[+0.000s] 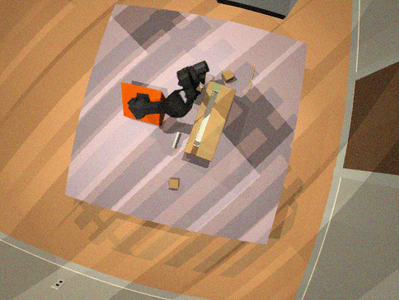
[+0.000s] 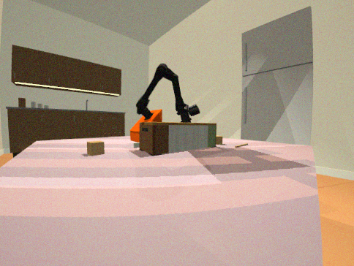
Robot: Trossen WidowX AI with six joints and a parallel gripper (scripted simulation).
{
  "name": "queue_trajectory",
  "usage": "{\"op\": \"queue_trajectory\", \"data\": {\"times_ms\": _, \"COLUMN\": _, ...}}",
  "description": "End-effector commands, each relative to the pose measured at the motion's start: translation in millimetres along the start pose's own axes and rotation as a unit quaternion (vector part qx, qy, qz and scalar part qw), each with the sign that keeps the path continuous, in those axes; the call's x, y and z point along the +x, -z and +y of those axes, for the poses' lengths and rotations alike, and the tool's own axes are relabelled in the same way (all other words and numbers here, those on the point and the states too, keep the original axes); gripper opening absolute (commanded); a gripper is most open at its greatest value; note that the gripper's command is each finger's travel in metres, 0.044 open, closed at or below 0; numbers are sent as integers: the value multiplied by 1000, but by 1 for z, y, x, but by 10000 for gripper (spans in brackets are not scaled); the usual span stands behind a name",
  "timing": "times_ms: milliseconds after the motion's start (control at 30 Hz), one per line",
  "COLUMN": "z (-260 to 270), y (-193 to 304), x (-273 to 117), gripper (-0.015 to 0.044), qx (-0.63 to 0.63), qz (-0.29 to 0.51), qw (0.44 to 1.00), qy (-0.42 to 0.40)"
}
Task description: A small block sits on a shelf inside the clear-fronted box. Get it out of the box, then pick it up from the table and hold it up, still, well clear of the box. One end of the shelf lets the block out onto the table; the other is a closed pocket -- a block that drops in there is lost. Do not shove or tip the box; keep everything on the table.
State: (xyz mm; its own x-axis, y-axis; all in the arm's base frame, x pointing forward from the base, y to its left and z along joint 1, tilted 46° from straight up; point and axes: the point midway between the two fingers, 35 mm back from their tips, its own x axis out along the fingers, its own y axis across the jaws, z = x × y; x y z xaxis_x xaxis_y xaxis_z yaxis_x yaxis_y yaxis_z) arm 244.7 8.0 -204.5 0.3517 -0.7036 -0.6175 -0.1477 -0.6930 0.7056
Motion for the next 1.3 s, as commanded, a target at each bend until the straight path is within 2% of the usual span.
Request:
{"op": "queue_trajectory", "data": {"times_ms": 0, "z": 2, "y": -3, "x": 5, "gripper": 285, "qx": -3, "qz": 0, "qw": 1000, "qy": -3}}
{"op": "queue_trajectory", "data": {"times_ms": 133, "z": 3, "y": -5, "x": 8, "gripper": 285, "qx": -3, "qz": 1, "qw": 1000, "qy": -4}}
{"op": "queue_trajectory", "data": {"times_ms": 367, "z": 3, "y": -5, "x": 8, "gripper": 101, "qx": -3, "qz": 1, "qw": 1000, "qy": -4}}
{"op": "queue_trajectory", "data": {"times_ms": 433, "z": 3, "y": -5, "x": 8, "gripper": 88, "qx": -3, "qz": 1, "qw": 1000, "qy": -4}}
{"op": "queue_trajectory", "data": {"times_ms": 533, "z": 2, "y": -1, "x": 2, "gripper": 9, "qx": -3, "qz": 0, "qw": 1000, "qy": -2}}
{"op": "queue_trajectory", "data": {"times_ms": 567, "z": 1, "y": 1, "x": -2, "gripper": 0, "qx": -3, "qz": 0, "qw": 1000, "qy": -2}}
{"op": "queue_trajectory", "data": {"times_ms": 900, "z": 1, "y": 20, "x": -46, "gripper": 0, "qx": -1, "qz": -1, "qw": 1000, "qy": 0}}
{"op": "queue_trajectory", "data": {"times_ms": 1033, "z": 1, "y": 21, "x": -50, "gripper": 0, "qx": -2, "qz": -1, "qw": 1000, "qy": 0}}
{"op": "queue_trajectory", "data": {"times_ms": 1267, "z": 5, "y": 30, "x": -71, "gripper": 0, "qx": -60, "qz": 1, "qw": 998, "qy": 30}}
